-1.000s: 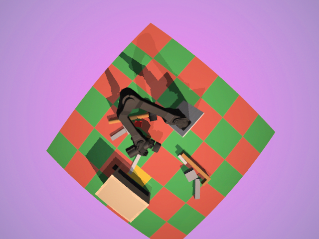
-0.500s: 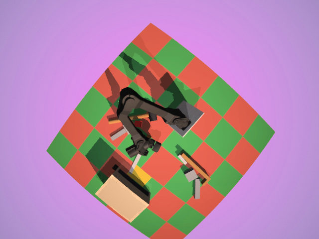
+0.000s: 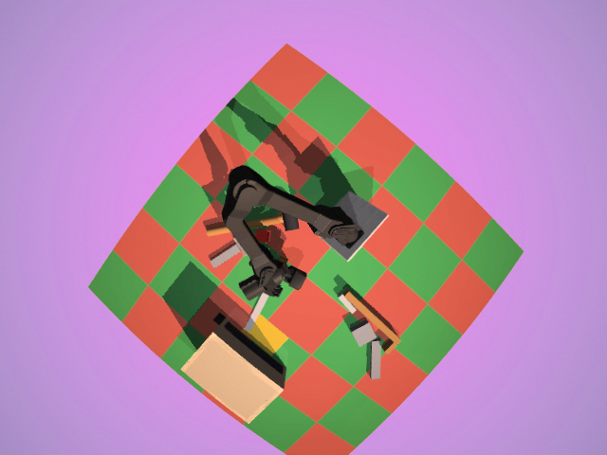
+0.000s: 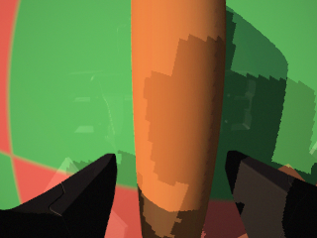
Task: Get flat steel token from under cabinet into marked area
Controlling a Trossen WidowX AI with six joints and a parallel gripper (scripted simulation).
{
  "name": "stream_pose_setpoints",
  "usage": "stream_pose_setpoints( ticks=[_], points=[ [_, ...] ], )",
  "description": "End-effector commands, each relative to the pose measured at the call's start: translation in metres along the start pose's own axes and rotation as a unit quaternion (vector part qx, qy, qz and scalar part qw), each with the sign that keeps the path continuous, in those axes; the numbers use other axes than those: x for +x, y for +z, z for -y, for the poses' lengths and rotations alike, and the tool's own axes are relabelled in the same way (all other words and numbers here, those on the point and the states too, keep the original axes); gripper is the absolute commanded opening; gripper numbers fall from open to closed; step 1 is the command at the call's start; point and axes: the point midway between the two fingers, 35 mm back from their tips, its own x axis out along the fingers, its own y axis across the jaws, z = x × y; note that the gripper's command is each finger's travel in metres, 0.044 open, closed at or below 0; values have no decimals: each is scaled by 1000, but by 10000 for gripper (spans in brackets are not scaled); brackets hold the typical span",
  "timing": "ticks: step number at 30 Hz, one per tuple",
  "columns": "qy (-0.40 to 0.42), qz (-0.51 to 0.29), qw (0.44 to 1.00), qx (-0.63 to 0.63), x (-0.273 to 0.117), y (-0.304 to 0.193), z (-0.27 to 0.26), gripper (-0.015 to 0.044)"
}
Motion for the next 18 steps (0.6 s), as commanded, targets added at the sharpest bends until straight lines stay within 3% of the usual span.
stream_pose_setpoints(
  ticks=[1, 7, 12, 18],
  points=[
    [1, 1, 1000, 0, -1, 0, 0, 270],
    [1, 1, 1000, 1, 2, 0, 0, 270],
    [0, 0, 1000, 1, 0, 0, 0, 139],
    [0, 0, 1000, 1, 0, 0, 0, 98]
  ],
)
